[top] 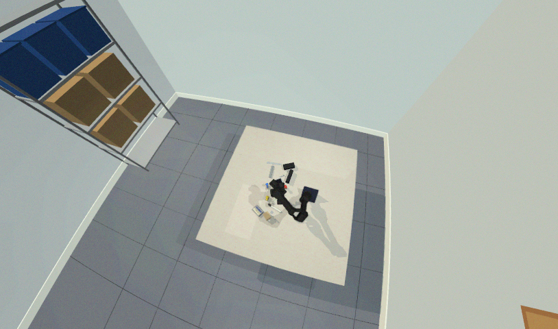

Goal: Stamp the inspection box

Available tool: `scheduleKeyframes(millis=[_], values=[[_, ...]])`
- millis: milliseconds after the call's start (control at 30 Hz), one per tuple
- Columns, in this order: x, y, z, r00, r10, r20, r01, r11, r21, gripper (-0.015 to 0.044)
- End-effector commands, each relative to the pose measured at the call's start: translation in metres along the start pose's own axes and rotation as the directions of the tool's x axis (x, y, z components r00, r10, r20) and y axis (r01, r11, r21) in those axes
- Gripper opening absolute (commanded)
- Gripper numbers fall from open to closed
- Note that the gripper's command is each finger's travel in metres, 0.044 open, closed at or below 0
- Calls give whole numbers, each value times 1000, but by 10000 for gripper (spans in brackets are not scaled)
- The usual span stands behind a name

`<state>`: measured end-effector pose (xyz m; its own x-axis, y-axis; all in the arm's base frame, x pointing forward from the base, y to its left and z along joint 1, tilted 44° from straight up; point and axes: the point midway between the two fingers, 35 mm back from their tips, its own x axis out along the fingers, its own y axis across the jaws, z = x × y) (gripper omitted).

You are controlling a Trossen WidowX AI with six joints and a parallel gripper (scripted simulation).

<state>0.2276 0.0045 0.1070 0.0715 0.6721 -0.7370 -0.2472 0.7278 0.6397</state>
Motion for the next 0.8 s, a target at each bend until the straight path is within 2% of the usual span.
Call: scheduleKeyframes(millis=[0, 767], values=[[3, 1, 0, 1000, 3, 2, -3, 1000, 4, 0], [19, 1, 0, 1000, 2, 4, -2, 1000, 4, 0]])
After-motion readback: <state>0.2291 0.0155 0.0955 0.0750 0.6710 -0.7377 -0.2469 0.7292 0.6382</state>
